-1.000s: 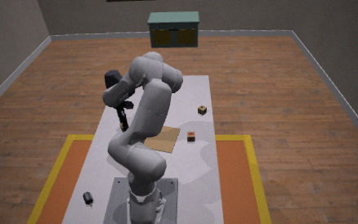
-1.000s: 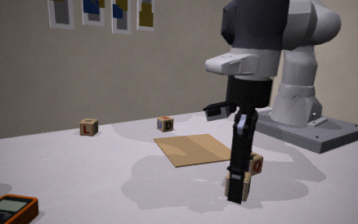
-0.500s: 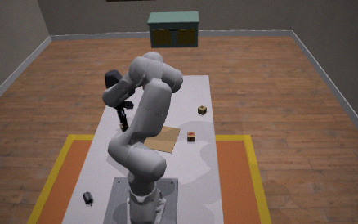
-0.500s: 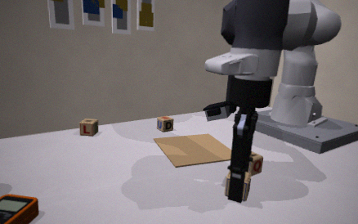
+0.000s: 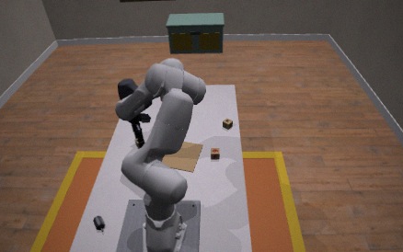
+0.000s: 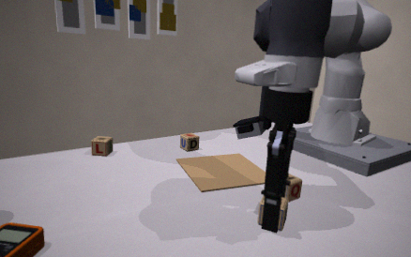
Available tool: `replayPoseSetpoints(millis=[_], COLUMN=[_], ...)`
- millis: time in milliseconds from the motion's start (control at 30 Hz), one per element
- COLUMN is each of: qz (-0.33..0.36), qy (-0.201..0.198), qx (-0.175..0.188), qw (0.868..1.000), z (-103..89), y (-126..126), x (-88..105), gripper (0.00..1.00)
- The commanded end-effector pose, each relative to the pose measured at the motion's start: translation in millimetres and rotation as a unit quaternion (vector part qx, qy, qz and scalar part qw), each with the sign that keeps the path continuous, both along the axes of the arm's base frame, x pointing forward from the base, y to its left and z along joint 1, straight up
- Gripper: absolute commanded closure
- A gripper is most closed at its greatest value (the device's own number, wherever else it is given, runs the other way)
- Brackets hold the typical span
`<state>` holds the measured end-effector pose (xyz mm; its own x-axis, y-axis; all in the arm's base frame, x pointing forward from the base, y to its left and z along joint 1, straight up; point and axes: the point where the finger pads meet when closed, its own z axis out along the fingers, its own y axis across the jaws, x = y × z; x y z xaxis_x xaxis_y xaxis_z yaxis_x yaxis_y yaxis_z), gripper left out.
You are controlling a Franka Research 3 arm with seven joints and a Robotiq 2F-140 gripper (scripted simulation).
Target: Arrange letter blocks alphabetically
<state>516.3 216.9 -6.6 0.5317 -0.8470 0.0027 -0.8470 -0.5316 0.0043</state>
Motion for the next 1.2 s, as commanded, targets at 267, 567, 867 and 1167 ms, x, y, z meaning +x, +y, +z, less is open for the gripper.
replayPoseSetpoints(millis=[267,567,867,1167], qz=[-0.002,-0.002,-0.002,-0.002], qy=[-0.002,-0.002,-0.002,-0.002], qx=[0.001,0.001,0.001,0.001], qw=[1.000,1.000,1.000,1.000], z=[0.8,0.8,21.5,79.3], y=[1,1,1,1], x=[1.3,1.3,1.3,1.2], gripper=[0.67,0.67,0.67,0.67])
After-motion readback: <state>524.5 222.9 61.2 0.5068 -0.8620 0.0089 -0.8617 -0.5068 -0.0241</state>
